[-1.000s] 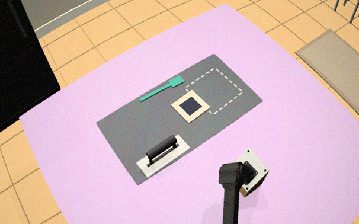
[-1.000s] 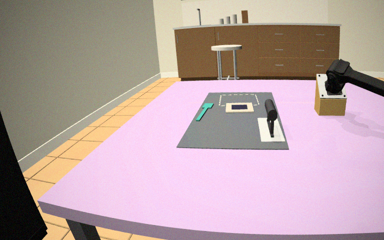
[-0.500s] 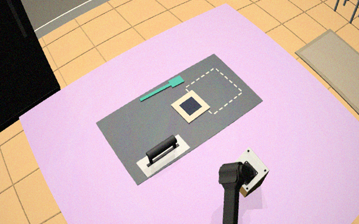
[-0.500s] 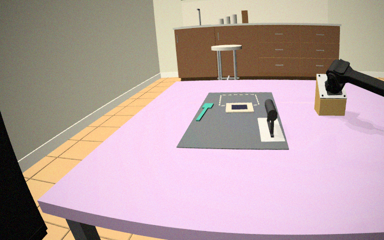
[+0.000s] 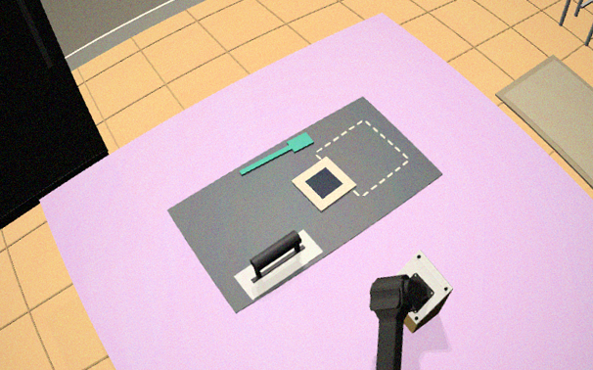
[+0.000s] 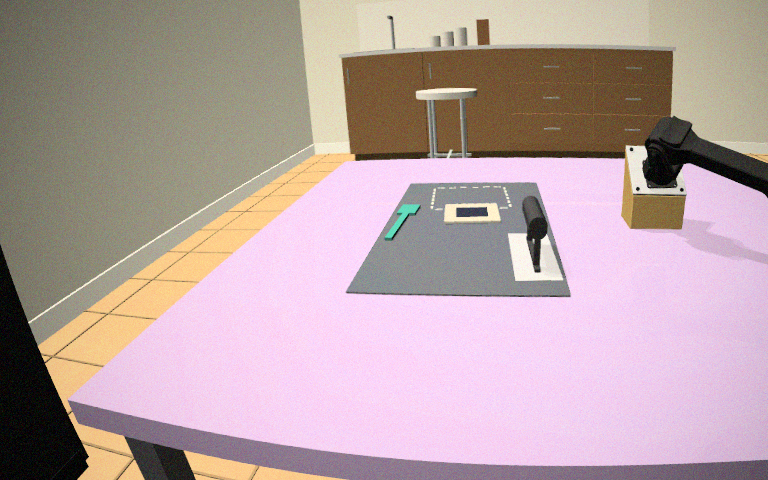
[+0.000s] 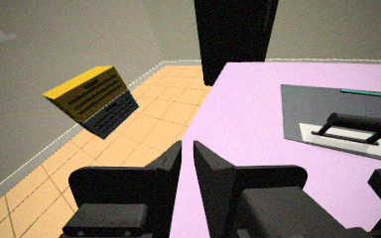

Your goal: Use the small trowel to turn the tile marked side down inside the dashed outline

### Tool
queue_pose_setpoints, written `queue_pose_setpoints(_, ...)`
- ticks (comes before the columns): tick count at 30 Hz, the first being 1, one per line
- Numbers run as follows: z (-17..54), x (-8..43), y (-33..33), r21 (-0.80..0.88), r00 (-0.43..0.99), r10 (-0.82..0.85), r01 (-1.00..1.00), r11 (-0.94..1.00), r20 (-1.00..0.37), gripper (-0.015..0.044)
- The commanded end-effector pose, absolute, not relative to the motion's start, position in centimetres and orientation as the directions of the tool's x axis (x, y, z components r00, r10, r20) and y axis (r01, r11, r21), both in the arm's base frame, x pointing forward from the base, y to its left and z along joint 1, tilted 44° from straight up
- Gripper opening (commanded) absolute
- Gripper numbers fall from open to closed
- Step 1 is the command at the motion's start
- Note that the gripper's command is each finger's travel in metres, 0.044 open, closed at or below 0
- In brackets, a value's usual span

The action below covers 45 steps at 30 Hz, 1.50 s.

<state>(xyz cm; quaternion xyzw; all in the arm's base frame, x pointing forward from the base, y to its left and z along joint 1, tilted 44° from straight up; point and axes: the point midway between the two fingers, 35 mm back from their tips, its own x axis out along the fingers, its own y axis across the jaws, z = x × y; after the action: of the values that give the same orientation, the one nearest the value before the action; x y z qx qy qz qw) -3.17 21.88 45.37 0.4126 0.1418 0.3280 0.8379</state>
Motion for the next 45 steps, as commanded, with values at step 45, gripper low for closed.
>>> queue_pose_setpoints(45, 45.54, -2.84, 21.48, 0.779, 0.745, 0.666, -0.436, 0.45, 0.032, 0.0179)
